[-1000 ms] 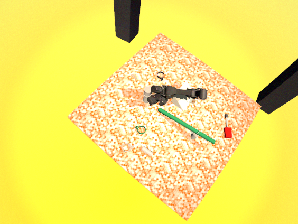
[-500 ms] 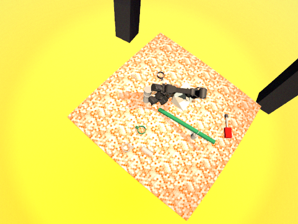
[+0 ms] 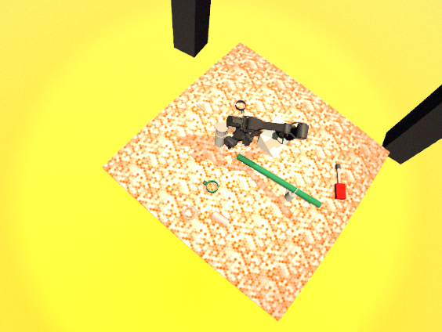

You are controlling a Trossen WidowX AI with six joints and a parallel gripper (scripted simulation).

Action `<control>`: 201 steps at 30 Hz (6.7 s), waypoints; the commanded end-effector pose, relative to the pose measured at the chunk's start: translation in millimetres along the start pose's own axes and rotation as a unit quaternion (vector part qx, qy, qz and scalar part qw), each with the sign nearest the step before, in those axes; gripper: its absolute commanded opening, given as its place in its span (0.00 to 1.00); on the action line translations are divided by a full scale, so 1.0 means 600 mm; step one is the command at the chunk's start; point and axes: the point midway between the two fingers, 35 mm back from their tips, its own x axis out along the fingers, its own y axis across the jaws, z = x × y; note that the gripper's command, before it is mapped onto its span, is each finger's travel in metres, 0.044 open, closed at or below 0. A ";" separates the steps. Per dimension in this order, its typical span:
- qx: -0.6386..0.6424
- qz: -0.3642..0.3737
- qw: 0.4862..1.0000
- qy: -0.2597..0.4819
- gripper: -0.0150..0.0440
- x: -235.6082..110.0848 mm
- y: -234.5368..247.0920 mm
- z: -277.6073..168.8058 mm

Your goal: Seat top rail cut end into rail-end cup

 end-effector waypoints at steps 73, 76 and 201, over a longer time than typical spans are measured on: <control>0.664 0.018 0.747 -0.014 1.00 -0.206 -0.067 0.248; 0.687 0.019 0.726 -0.014 1.00 -0.212 -0.066 0.257; -0.021 0.259 0.965 -0.015 0.25 0.065 0.079 0.307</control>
